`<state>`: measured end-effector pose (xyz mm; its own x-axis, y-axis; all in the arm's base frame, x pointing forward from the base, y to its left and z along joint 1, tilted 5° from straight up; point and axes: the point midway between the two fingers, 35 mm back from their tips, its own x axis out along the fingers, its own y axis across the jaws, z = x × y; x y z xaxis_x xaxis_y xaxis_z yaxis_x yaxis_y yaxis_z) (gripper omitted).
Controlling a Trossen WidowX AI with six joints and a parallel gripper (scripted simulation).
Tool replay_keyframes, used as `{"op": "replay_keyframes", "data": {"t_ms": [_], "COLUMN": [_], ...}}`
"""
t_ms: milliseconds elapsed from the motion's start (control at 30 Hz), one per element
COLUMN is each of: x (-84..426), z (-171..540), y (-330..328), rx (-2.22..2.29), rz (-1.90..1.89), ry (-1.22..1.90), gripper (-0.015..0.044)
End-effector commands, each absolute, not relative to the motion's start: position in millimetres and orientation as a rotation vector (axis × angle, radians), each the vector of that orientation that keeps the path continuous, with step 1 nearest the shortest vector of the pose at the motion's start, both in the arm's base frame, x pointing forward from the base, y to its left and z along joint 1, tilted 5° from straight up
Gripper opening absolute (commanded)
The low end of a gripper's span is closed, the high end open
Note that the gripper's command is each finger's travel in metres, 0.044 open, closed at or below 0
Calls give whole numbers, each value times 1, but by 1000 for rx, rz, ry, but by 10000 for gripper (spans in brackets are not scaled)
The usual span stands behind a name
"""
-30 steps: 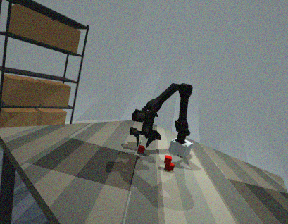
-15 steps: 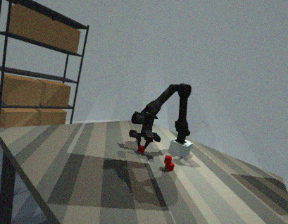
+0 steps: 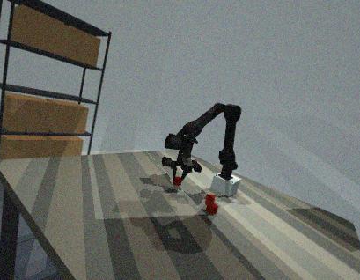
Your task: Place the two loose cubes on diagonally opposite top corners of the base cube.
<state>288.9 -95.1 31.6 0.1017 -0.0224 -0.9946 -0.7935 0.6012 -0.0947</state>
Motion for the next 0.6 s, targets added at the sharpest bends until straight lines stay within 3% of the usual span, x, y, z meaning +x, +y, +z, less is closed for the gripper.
{"op": "replay_keyframes", "data": {"t_ms": [0,567], "x": [289,280], "z": [47,101], "y": [-95,-93], "rx": [-768,-768], "rz": [661,661], "ry": [1358,1358], "gripper": [105,105]}}
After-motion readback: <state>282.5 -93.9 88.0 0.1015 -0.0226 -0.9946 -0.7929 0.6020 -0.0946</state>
